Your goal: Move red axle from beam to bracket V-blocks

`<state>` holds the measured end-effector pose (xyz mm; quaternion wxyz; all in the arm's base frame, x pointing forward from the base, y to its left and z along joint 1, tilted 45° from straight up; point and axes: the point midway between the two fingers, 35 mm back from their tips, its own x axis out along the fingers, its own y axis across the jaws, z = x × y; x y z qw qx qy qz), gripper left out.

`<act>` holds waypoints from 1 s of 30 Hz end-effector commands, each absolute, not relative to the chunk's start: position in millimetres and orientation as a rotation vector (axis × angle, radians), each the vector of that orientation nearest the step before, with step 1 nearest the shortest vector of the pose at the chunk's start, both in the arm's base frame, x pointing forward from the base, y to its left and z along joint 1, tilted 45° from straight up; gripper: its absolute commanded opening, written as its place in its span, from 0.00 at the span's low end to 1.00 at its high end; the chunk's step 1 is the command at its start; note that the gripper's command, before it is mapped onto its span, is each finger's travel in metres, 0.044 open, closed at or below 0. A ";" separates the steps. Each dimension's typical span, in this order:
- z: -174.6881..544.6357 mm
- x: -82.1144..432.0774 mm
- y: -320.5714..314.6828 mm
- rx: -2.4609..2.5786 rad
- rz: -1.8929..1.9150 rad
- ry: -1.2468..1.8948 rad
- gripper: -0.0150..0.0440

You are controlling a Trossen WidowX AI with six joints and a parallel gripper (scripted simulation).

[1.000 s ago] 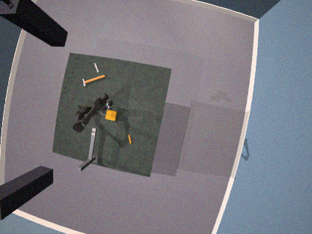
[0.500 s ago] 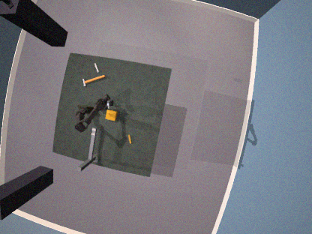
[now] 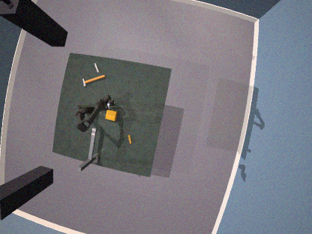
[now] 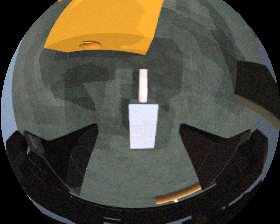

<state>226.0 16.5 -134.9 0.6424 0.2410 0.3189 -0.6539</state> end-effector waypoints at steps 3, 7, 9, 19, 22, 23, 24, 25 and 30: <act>-143.5 222.4 7.3 0.534 -1.492 0.728 1.00; -147.6 221.6 2.9 0.533 -1.493 0.727 1.00; -148.3 221.5 2.2 0.533 -1.493 0.727 1.00; -148.3 221.5 2.2 0.533 -1.493 0.727 0.56; -148.3 221.5 2.2 0.533 -1.493 0.727 0.42; -148.3 221.5 2.2 0.533 -1.493 0.727 0.41; -148.3 221.5 2.2 0.533 -1.493 0.727 0.40; -148.3 221.5 2.2 0.533 -1.493 0.727 0.39; -148.3 221.5 2.2 0.533 -1.493 0.727 0.33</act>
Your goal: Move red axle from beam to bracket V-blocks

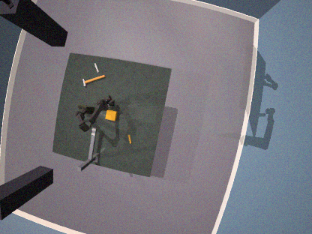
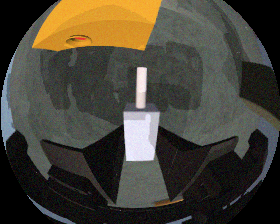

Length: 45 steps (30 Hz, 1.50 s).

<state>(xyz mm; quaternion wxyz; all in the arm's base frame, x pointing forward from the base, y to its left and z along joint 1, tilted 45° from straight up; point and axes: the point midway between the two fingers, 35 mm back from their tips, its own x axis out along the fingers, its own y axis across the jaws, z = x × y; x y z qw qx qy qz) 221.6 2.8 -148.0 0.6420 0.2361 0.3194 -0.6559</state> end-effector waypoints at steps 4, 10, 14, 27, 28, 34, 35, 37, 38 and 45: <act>-144.1 222.9 7.1 0.534 -1.492 0.728 0.25; -118.8 225.9 33.4 0.537 -1.490 0.732 0.25; -97.2 225.0 53.5 0.536 -1.491 0.731 0.25; -91.8 224.8 59.6 0.568 -1.510 0.699 0.25; -92.0 224.8 59.3 0.583 -1.518 0.686 0.25; -92.6 224.8 58.5 0.702 -1.582 0.569 0.25; -92.6 224.7 58.4 0.722 -1.592 0.548 0.25; -92.5 226.9 58.5 0.724 -1.593 0.547 0.25; -92.5 229.1 58.6 0.726 -1.594 0.545 0.25; -90.8 257.4 58.3 0.747 -1.602 0.525 0.25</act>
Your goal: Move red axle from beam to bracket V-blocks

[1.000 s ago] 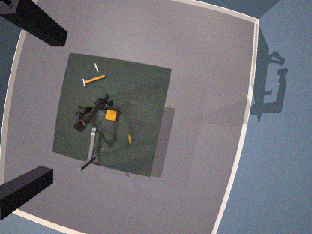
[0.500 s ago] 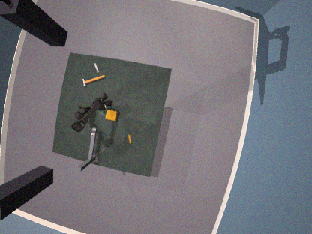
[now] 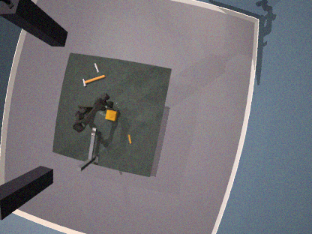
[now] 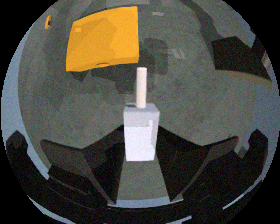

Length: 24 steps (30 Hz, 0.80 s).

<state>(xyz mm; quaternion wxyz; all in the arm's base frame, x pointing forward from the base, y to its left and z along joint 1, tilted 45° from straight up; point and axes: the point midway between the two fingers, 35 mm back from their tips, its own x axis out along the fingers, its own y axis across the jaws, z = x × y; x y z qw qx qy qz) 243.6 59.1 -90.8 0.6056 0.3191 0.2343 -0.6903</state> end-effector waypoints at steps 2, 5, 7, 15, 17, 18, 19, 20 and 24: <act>-90.1 266.2 57.6 0.754 -1.605 0.518 0.25; -88.9 279.4 55.9 0.763 -1.610 0.507 0.25; -87.9 288.1 54.3 0.769 -1.613 0.499 0.25; -89.1 294.4 51.1 0.774 -1.615 0.494 0.25; -91.3 294.5 49.2 0.774 -1.615 0.494 0.25; -92.5 294.5 48.1 0.774 -1.615 0.494 0.25; -93.7 294.6 46.9 0.774 -1.615 0.494 0.25; -94.9 294.6 45.8 0.774 -1.615 0.494 0.25; -99.8 294.6 41.4 0.774 -1.615 0.494 0.25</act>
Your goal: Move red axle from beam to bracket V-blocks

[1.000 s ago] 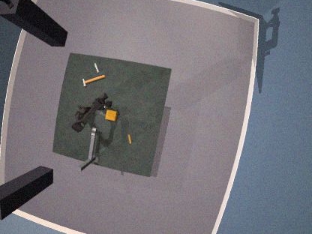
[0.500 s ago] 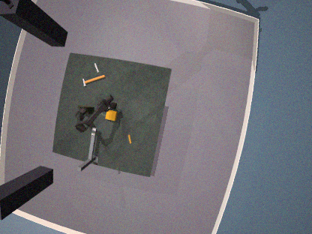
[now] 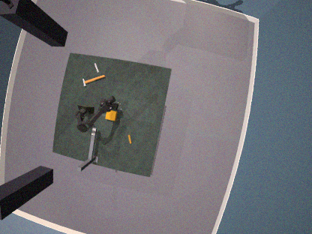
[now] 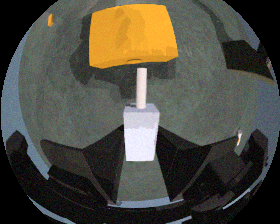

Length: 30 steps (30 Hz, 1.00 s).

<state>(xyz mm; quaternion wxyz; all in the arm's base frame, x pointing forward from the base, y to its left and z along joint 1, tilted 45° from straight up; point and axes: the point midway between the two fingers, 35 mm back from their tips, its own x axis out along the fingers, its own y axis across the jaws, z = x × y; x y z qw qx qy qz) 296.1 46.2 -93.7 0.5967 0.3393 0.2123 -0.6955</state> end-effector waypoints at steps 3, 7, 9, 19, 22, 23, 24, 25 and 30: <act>-103.4 294.5 38.0 0.774 -1.615 0.494 0.25; -108.2 294.3 33.4 0.774 -1.615 0.494 0.25; -110.6 294.2 31.0 0.774 -1.615 0.494 0.25; -122.3 292.8 19.3 0.774 -1.615 0.493 0.25; -125.8 292.3 15.7 0.773 -1.615 0.493 0.25; -126.9 292.1 14.6 0.773 -1.615 0.493 0.25; -128.0 291.9 13.4 0.773 -1.615 0.493 0.25; -129.1 291.6 12.2 0.773 -1.615 0.493 0.25; -134.6 290.4 6.3 0.772 -1.616 0.492 0.25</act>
